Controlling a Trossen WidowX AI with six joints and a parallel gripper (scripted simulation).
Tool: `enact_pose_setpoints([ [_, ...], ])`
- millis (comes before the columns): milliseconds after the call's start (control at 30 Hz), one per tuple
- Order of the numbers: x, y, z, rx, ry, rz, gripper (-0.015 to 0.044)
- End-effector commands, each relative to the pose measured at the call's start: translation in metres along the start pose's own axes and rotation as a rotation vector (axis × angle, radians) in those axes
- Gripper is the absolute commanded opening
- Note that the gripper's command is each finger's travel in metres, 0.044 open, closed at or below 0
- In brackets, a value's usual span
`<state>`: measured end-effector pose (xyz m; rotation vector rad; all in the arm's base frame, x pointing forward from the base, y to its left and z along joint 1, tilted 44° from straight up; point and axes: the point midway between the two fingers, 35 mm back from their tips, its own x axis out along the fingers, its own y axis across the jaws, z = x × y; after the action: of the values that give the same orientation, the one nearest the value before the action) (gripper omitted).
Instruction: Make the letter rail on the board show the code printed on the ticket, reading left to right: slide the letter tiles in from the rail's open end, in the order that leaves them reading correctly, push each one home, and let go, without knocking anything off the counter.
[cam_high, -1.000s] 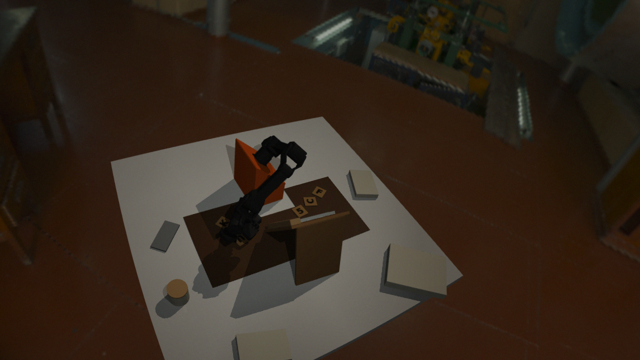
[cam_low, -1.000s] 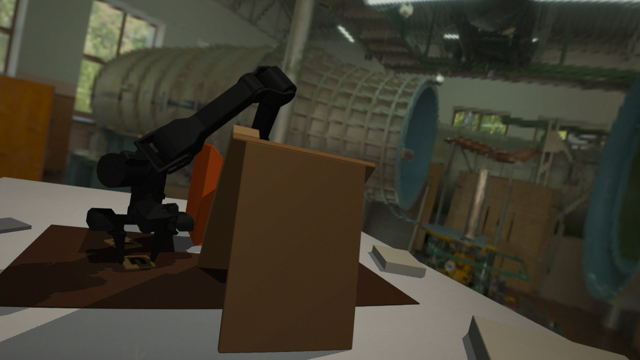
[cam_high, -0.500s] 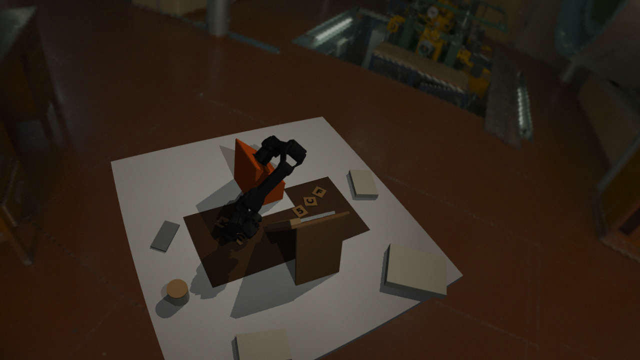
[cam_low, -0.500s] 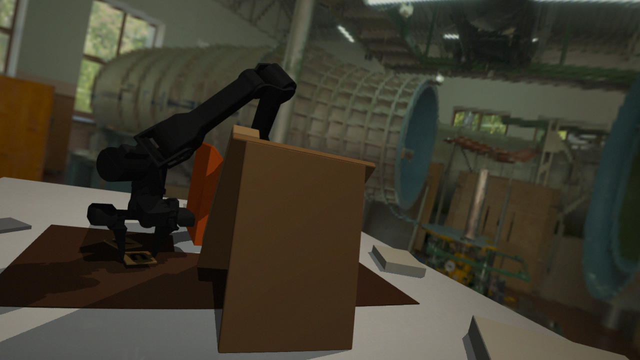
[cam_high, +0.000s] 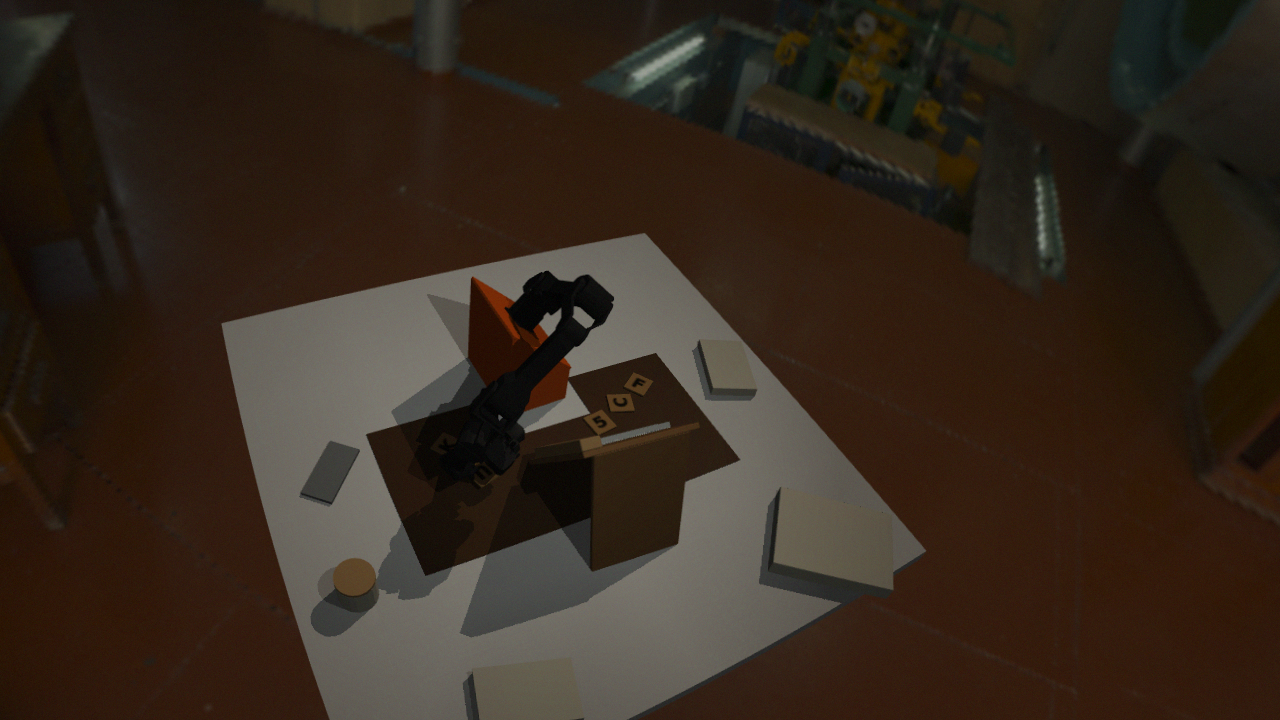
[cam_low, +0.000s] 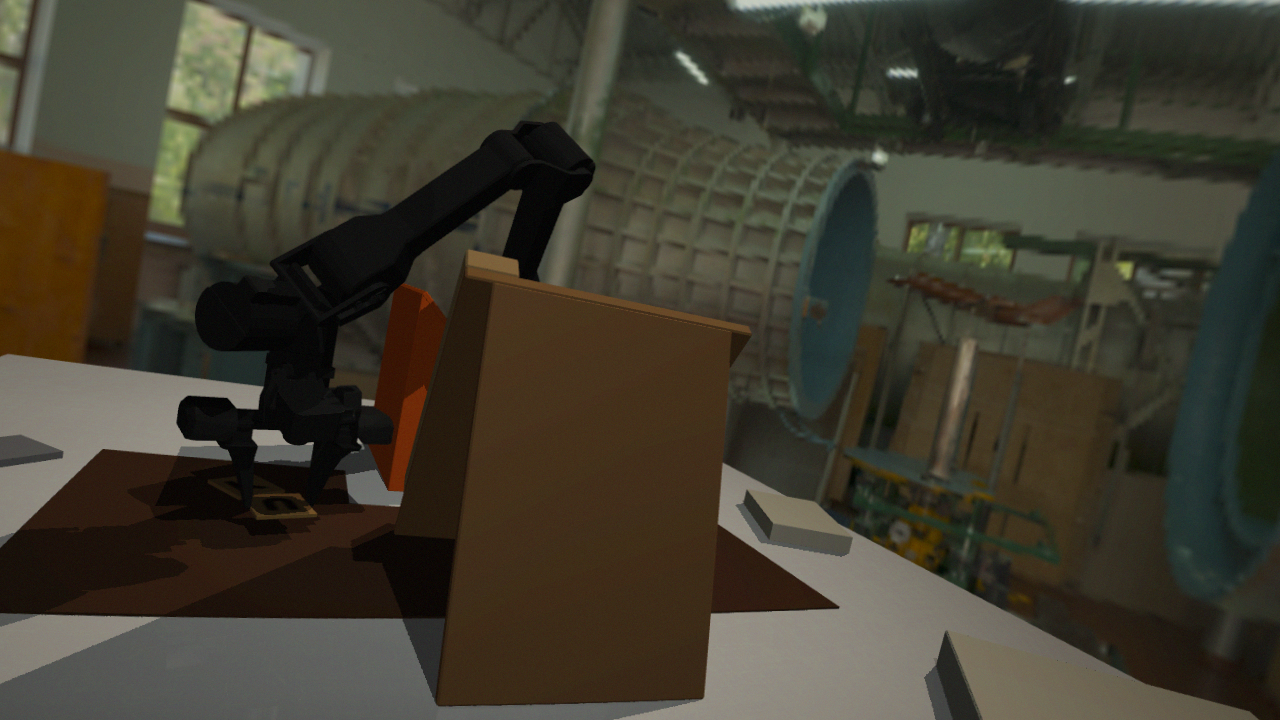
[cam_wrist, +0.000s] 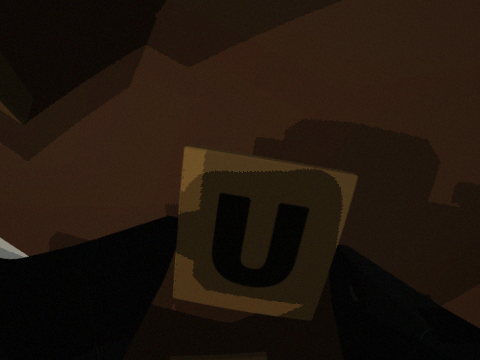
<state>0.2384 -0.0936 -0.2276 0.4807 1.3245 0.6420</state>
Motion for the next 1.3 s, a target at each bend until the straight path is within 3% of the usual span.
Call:
enact_pose_setpoints([
  [0, -0.003, 0.0, 0.0, -0.004, 0.006, -0.002, 0.0],
  [800, -0.024, 0.004, 0.014, 0.067, 0.019, -0.075, 0.0],
  [1267, -0.069, -0.008, 0.03, 0.161, -0.042, -0.232, 0.0],
])
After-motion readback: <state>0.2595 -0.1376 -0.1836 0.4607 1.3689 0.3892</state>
